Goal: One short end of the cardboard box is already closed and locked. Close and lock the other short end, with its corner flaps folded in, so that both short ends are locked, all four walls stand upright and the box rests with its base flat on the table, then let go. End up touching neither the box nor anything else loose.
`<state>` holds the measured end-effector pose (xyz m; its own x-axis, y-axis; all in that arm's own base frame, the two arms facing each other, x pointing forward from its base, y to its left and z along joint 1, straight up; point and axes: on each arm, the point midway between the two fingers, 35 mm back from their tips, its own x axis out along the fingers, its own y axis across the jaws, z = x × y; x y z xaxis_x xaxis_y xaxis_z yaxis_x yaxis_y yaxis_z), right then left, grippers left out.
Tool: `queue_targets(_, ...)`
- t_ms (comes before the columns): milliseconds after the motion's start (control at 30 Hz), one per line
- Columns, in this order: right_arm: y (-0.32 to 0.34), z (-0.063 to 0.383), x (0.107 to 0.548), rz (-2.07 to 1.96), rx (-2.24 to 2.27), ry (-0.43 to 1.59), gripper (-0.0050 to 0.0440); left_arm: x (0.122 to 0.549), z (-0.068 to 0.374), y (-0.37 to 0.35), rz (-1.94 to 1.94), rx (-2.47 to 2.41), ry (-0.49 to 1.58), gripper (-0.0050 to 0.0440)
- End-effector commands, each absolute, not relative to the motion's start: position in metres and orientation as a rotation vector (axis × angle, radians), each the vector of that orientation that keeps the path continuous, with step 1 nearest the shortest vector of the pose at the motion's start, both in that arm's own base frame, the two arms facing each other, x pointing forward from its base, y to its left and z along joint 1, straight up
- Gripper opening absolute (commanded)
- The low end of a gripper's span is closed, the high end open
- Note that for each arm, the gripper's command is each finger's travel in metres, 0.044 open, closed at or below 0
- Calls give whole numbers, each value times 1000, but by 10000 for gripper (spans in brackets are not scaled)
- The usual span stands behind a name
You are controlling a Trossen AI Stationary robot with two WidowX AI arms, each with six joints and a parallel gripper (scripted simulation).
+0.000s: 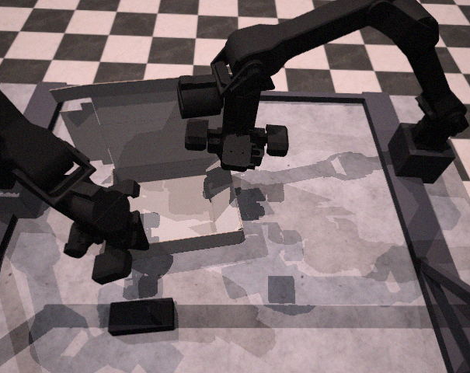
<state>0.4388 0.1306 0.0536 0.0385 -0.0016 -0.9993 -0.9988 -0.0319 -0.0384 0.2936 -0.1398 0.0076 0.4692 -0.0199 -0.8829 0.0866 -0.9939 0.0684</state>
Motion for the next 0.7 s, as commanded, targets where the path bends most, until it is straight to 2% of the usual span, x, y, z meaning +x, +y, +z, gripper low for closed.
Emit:
queue_targets(0,131,72,439,1178,-1262,1116,267,297,14,-143,-1542,2602,46,4)
queue_targets(133,131,72,439,1178,-1262,1116,363,297,14,-143,-1542,2602,46,4)
queue_targets(200,131,72,439,1178,-1262,1116,363,297,14,-143,-1542,2602,46,4)
queue_targets(300,131,72,439,1177,-1262,1116,435,296,13,-143,-1544,2600,44,4)
queue_targets(533,131,70,440,1177,-1262,1116,440,296,13,-143,-1544,2600,44,4)
queue_targets(667,132,39,443,1177,-1262,1116,440,296,13,-143,-1544,2600,44,4)
